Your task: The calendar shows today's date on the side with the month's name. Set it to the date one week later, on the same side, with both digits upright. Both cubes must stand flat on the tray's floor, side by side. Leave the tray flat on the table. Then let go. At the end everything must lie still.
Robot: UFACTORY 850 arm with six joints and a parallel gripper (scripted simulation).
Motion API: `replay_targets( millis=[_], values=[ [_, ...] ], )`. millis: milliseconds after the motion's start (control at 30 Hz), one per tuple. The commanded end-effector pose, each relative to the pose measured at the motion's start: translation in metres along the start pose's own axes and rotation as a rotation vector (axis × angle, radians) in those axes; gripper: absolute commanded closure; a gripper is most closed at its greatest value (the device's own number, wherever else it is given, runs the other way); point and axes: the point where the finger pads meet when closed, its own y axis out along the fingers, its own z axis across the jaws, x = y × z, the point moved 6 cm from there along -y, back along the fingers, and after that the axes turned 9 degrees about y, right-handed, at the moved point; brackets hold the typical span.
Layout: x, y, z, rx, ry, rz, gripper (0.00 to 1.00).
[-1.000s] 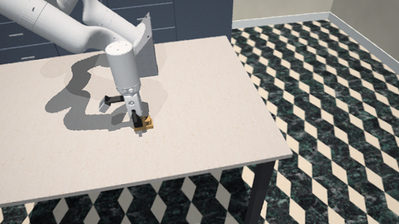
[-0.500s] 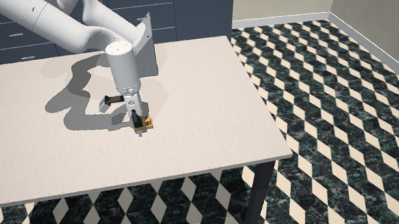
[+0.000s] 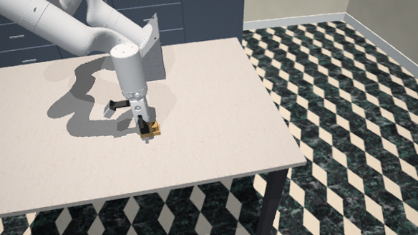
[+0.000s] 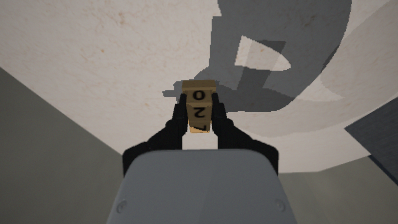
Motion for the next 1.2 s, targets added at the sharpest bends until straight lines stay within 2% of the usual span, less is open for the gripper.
replay_targets(
  millis=[0,33,100,133,200,233,700,933,1167],
  values=[
    [0.000,-0.001,-0.001,-0.001,0.000,-0.001,0.65],
    [0.000,-0.001,-0.001,-0.001,0.000,-0.001,0.61],
    [0.000,-0.001,-0.001,-0.001,0.000,-0.001,0.61],
    [0.000,-0.001,-0.001,-0.001,0.000,-0.001,0.57],
    [0.000,-0.001,-0.001,-0.001,0.000,-0.001,0.57],
    [0.000,-0.001,-0.001,-0.001,0.000,-0.001,0.53],
    [0.000,-0.002,-0.001,-0.001,0.000,-0.001,0.53],
    [0.000,-0.015,-0.001,-0.001,0.000,-0.001,0.53],
    [0.000,-0.051,-0.001,-0.001,0.000,-0.001,0.53]
  ],
)
